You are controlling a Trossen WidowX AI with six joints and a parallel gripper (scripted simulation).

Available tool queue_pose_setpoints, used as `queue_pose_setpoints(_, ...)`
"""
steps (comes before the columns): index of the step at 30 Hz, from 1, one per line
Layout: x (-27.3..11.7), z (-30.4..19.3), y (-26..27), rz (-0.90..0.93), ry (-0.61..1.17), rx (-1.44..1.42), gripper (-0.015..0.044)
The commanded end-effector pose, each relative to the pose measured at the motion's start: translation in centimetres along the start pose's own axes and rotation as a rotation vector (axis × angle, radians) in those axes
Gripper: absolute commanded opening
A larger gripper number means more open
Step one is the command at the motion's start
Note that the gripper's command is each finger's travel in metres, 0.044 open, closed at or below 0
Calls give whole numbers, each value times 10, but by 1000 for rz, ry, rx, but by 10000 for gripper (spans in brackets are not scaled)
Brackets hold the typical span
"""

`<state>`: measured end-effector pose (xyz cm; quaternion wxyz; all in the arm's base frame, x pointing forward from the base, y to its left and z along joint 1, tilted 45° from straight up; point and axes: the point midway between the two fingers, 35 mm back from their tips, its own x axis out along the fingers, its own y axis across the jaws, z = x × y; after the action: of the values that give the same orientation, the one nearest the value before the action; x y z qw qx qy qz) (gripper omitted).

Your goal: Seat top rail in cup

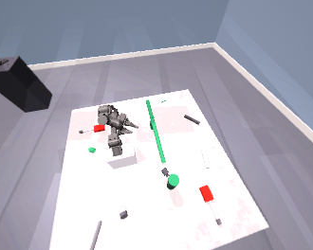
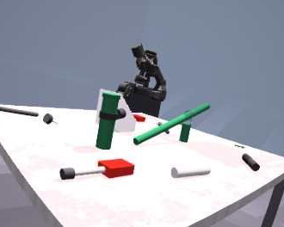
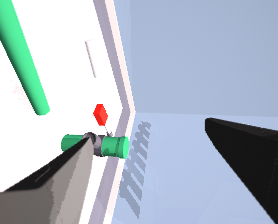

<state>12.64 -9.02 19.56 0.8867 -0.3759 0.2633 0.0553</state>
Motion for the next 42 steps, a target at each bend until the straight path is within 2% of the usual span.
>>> queue_pose_setpoints(1, 0, 0, 0, 3, -1, 5, 426)
queue_pose_setpoints(2, 1, -1, -1, 11, -4, 21, 440)
queue_pose_setpoints(11, 33, -16, -25, 246, -48, 434, 440)
queue_pose_setpoints(21, 129, -17, -36, 603, 54, 984, 440)
queue_pose_setpoints(32, 209, -5, -7, 806, 271, 1289, 440)
queue_pose_setpoints(42, 214, -7, -6, 817, 268, 1266, 440)
